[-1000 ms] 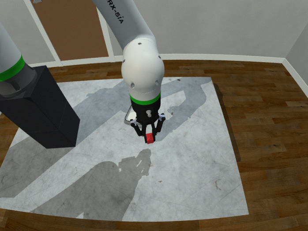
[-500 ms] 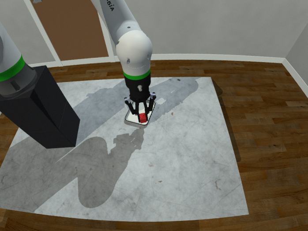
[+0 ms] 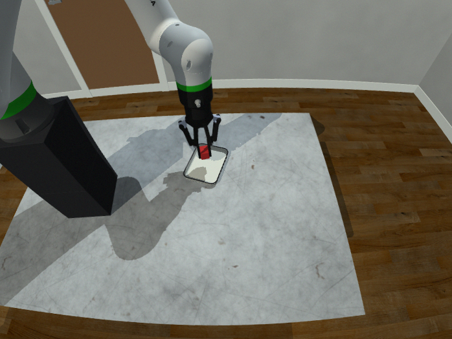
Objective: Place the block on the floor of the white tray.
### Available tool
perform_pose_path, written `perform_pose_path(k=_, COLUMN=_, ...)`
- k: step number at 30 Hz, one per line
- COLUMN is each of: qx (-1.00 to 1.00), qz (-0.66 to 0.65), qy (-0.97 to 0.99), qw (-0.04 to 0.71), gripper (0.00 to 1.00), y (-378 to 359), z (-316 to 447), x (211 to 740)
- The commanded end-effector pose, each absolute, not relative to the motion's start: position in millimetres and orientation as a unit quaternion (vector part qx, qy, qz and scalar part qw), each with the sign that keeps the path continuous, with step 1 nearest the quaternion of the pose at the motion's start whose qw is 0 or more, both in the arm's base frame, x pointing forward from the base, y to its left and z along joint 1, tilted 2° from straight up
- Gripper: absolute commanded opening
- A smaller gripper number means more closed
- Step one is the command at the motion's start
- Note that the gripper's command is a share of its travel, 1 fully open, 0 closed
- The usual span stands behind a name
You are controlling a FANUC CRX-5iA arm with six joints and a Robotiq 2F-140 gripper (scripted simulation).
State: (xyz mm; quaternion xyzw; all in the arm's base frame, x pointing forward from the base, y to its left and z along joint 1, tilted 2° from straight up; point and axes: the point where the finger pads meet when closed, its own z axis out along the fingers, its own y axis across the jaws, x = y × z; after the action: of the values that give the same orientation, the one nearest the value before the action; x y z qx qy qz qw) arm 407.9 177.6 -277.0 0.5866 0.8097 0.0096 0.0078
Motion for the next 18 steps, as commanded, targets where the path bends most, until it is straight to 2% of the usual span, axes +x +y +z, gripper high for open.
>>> perform_pose_path(k=1, qx=0.587, qz=0.010, qy=0.810, qw=0.008, gripper=0.10, y=177.9, z=-276.6, x=408.5)
perform_pose_path(k=18, qx=0.587, qz=0.010, qy=0.810, qw=0.009, gripper=0.10, y=178.2, z=-282.1, x=408.7)
